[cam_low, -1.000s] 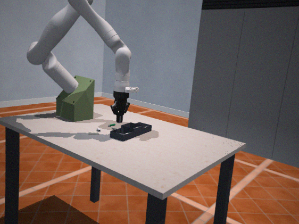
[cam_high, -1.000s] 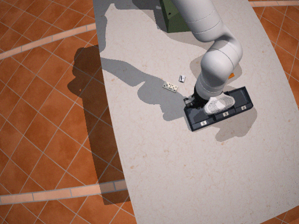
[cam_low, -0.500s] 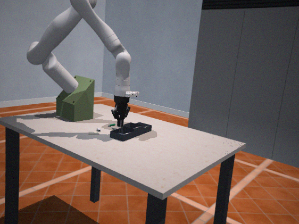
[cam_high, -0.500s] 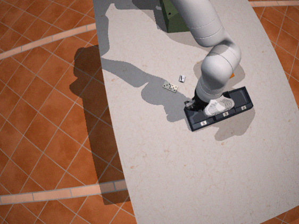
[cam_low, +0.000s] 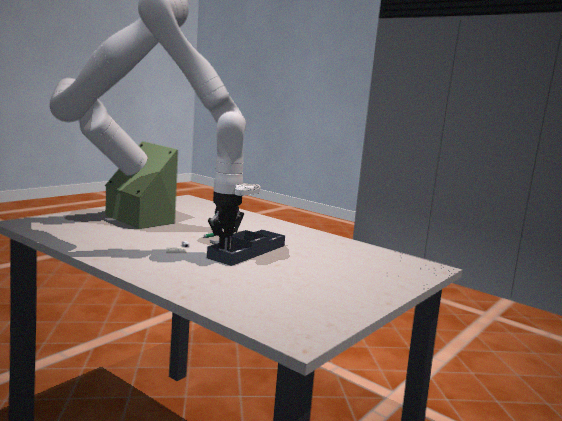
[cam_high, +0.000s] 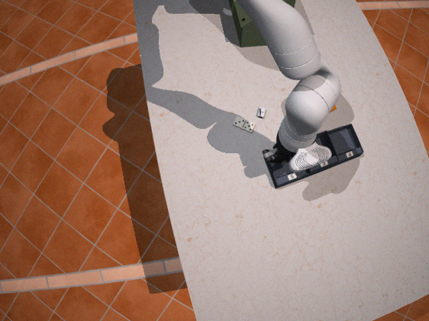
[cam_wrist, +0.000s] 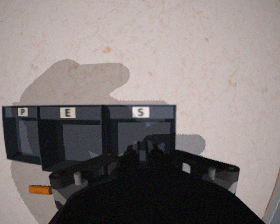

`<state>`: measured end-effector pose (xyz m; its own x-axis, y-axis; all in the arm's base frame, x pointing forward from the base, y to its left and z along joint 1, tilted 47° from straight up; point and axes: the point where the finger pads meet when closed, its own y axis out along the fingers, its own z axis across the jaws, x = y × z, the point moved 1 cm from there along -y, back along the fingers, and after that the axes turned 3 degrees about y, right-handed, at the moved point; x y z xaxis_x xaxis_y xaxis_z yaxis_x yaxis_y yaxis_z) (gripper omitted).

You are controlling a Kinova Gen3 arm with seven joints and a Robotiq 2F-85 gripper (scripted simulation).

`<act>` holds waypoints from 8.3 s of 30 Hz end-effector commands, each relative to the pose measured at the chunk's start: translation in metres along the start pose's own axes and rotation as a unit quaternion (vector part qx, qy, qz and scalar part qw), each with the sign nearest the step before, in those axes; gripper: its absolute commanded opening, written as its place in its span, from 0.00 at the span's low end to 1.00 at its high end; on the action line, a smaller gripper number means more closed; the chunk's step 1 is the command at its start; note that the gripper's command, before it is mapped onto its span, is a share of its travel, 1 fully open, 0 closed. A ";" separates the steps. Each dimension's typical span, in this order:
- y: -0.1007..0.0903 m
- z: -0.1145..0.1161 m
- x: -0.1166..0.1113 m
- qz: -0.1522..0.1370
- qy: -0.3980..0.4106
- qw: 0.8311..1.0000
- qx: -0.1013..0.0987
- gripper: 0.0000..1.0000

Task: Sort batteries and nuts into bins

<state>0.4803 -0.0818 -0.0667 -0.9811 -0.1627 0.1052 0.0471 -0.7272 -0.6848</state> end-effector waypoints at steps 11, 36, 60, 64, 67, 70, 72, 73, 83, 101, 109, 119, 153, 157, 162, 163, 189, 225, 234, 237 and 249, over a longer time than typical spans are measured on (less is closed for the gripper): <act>0.003 0.000 0.001 -0.002 0.000 1.000 0.001 0.09; 0.003 0.000 0.001 -0.002 0.000 1.000 0.001 0.09; -0.010 0.000 0.001 -0.002 0.000 1.000 0.001 0.09; -0.016 0.000 0.001 -0.002 0.000 1.000 0.001 0.09; -0.020 0.000 0.001 -0.002 0.000 1.000 0.001 0.09; -0.024 0.000 0.001 -0.002 0.000 1.000 0.001 0.09; -0.026 0.000 0.001 -0.002 0.000 1.000 0.001 0.09; -0.026 0.000 0.001 -0.002 0.000 1.000 0.001 0.09; -0.056 0.000 0.001 -0.002 0.000 1.000 0.001 0.09; -0.056 -0.055 0.003 -0.002 0.000 1.000 0.001 0.09; -0.056 -0.084 0.004 -0.002 0.000 1.000 0.001 0.09; -0.040 -0.084 0.004 -0.002 0.000 1.000 0.001 0.09; 0.003 -0.084 0.004 -0.002 0.000 1.000 0.001 0.09; 0.003 -0.084 0.004 -0.002 0.000 1.000 0.001 0.09; 0.003 -0.084 0.004 -0.002 0.000 1.000 0.001 0.09; 0.003 -0.084 0.004 -0.002 0.000 1.000 0.001 0.09; -0.001 -0.084 0.004 -0.002 0.000 1.000 0.001 0.09; -0.056 -0.084 0.004 -0.002 0.000 1.000 0.001 0.09; -0.056 -0.119 0.004 -0.002 0.000 1.000 0.001 0.09; -0.056 -0.134 0.004 -0.002 0.000 1.000 0.001 0.09; -0.056 -0.168 0.005 -0.002 0.000 1.000 0.001 0.09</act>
<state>0.4416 0.0697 -0.1467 -0.9820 -0.1558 0.1065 0.0409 -0.7269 -0.6856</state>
